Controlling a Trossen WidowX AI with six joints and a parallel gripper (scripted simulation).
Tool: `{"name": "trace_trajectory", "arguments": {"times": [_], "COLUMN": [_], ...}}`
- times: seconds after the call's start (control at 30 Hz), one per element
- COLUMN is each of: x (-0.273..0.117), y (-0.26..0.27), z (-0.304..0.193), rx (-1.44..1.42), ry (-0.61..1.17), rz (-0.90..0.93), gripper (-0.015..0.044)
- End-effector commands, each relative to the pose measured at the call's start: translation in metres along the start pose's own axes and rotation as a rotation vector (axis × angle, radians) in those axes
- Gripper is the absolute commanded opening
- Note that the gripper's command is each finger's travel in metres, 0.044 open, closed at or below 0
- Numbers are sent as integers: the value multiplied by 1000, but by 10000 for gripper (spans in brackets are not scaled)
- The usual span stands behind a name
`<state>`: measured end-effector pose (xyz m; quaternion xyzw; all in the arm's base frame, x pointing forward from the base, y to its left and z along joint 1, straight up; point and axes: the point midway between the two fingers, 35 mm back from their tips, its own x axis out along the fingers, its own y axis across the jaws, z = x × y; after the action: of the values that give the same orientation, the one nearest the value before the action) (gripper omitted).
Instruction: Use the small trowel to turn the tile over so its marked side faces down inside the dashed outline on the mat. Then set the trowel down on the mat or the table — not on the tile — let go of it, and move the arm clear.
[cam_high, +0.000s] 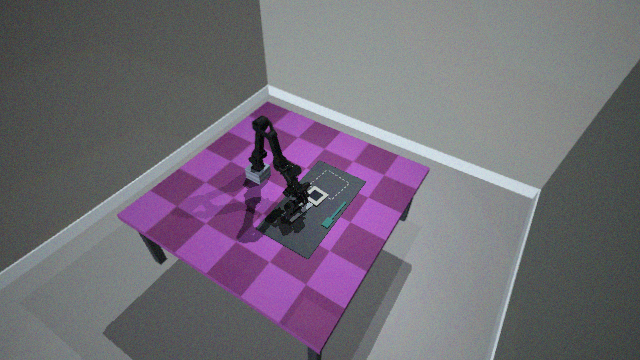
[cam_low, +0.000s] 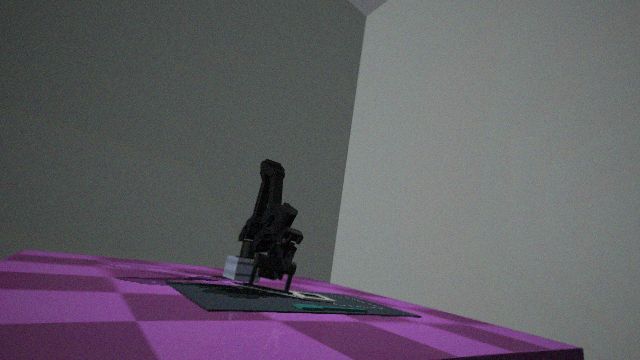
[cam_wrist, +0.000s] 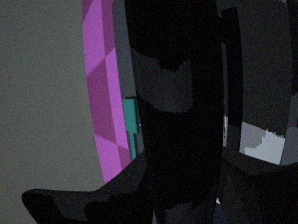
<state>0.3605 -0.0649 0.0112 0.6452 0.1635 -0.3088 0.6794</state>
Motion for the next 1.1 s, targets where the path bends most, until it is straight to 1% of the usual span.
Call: {"name": "trace_trajectory", "arguments": {"times": [0.0, 0.2, 0.57, 1.07], "x": [-2, -2, -9, -24], "y": [1, 1, 10, 28], "z": [-15, -15, -9, -18], "rx": [-4, -2, 74, 76], "ry": [24, 25, 89, 91], "rz": [5, 5, 4, 5], "gripper": [0, 0, 0, 0]}}
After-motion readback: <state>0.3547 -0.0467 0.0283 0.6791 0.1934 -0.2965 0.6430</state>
